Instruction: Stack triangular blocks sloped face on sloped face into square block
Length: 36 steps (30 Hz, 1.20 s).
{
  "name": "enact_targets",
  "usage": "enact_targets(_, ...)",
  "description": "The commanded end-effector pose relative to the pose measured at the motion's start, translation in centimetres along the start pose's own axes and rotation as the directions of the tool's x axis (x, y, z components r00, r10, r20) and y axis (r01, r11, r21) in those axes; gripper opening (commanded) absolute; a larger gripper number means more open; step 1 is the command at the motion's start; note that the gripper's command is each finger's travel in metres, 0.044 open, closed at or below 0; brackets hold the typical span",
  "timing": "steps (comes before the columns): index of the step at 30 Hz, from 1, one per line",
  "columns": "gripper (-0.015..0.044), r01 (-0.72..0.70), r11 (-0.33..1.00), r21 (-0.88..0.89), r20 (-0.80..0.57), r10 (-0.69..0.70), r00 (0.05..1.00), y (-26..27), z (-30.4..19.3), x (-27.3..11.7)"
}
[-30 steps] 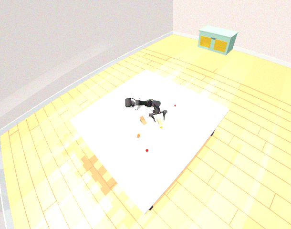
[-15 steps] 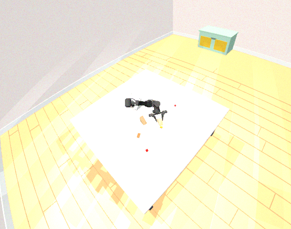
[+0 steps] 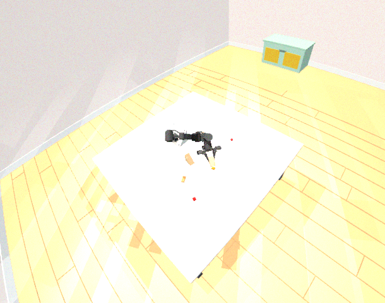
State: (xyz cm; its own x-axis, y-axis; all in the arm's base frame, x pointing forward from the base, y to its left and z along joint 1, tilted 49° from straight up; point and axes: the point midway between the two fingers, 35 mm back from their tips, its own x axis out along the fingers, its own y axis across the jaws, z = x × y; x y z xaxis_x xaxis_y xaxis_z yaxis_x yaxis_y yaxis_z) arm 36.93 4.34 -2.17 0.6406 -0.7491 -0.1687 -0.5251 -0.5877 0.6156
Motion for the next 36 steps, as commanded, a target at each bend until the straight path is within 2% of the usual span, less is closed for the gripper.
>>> enact_targets(1,0.0000,0.005,1.000,0.006,0.004,-0.005,1.000,-0.6,-0.5,-0.5)
enact_targets(14,0.0000,0.010,1.000,0.009,0.021,-0.010,1.000,-1.5,-3.2,-3.4)
enact_targets(27,0.0000,0.002,1.000,0.007,0.000,-0.002,1.000,0.0,-6.9,-6.9)
enact_targets(36,0.0000,0.002,1.000,0.007,-0.002,-0.002,1.000,0.1,-7.2,-7.1)
